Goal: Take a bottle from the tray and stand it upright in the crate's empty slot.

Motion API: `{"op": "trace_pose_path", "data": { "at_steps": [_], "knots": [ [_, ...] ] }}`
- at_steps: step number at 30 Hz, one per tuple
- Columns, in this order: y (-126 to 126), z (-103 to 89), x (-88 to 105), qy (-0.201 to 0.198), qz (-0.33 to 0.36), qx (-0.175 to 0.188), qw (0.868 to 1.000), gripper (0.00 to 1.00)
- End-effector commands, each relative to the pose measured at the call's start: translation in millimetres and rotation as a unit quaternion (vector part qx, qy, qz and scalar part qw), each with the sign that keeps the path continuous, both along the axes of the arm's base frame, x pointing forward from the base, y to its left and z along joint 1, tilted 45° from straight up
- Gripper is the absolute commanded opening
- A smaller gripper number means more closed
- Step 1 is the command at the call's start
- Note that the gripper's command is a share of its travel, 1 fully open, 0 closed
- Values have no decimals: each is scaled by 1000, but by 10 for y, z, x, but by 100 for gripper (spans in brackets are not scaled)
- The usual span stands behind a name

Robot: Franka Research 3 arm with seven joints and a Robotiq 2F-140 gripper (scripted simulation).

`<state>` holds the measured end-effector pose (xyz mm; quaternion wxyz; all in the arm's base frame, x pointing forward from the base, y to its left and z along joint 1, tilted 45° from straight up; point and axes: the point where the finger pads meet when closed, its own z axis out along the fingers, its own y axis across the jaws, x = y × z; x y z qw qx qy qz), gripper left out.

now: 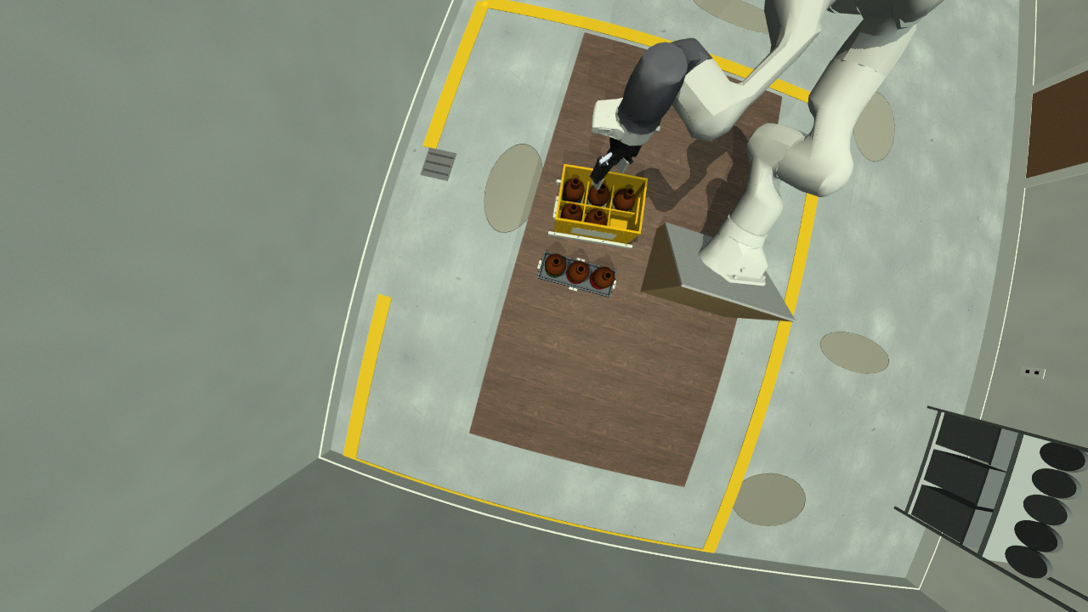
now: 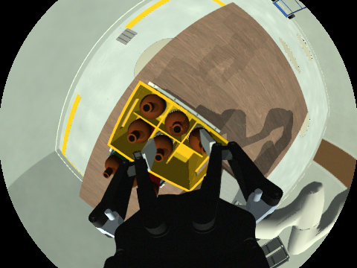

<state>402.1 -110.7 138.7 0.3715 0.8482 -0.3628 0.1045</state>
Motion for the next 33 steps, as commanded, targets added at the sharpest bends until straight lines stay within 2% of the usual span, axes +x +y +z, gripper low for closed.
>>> {"op": "trace_pose_path", "data": {
  "at_steps": [1,27,31,33],
  "knots": [
    [-28,6,-11,3,1,-1,1000,0],
    [-25,5,-10,3,1,-1,1000,0],
    [34,-37,27,1,0,-2,1000,0],
    [211,-170,124,-4,-3,-5,1000,0]
  ]
}}
